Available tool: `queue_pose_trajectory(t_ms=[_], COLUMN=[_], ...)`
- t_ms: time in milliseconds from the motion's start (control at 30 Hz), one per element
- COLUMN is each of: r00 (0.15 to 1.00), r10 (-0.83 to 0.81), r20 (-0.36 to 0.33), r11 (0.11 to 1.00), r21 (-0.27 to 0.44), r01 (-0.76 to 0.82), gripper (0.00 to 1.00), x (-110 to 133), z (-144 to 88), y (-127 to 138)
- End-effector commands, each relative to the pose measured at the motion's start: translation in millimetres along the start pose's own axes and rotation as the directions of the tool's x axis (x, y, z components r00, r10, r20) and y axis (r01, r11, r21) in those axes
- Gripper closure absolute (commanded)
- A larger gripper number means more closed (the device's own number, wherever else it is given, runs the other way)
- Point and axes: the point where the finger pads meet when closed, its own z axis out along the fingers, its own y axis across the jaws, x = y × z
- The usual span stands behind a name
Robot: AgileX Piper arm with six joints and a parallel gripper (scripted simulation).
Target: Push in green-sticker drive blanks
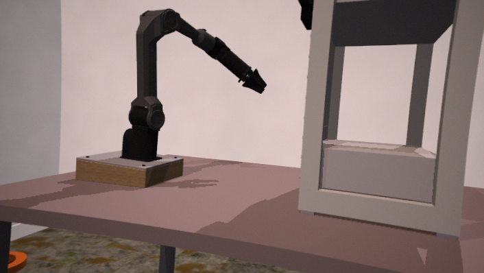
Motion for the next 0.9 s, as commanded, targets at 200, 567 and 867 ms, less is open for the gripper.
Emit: queue_pose_trajectory(t_ms=[200, 567, 867], r00=[0.974, 0.845, 0.643], r10=[0.213, 0.504, 0.719], r20=[-0.070, -0.178, -0.265], r11=[0.977, 0.864, 0.694], r21=[0.024, 0.100, 0.224], r01=[-0.212, -0.494, -0.684], gripper=[0.00, 0.00, 0.00], x=[47.0, 108.0, 152.4], z=[-10.6, -38.2, -78.5], y=[33.1, 89.9, 145.9])
